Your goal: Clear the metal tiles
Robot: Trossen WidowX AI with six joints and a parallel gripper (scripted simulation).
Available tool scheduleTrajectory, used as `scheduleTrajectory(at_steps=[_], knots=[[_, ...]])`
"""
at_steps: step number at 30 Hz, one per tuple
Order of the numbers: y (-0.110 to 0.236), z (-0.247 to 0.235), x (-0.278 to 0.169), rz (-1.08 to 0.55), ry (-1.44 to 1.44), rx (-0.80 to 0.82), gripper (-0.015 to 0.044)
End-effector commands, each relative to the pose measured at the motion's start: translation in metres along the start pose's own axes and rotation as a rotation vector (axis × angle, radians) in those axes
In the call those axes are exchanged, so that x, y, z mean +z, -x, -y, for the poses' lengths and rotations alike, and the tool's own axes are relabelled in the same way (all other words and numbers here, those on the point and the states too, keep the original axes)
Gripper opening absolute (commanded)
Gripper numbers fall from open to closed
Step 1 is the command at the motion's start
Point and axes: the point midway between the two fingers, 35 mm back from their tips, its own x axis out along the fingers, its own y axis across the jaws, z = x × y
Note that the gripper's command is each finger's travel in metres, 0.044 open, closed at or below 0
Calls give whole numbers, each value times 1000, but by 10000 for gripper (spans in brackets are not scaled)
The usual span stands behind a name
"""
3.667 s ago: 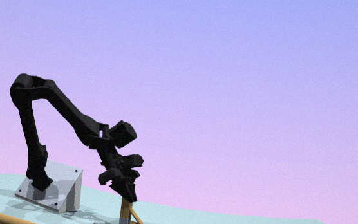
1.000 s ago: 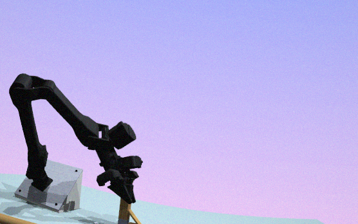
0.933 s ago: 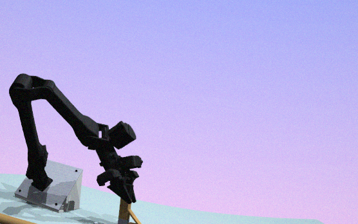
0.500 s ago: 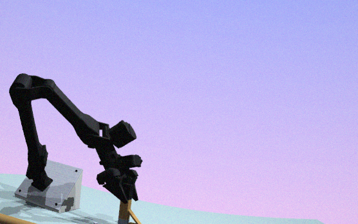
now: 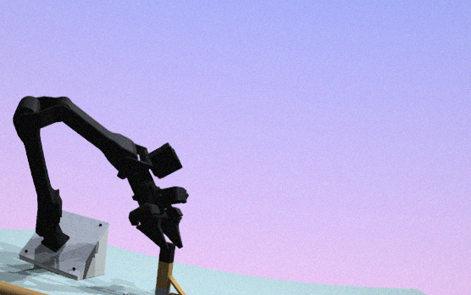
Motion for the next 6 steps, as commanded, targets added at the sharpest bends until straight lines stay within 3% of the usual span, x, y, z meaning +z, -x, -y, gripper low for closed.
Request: scheduleTrajectory(at_steps=[1,6], knots=[[13,-1,8,4,-10,0,440],[27,-2,12,2,-10,0,440]])
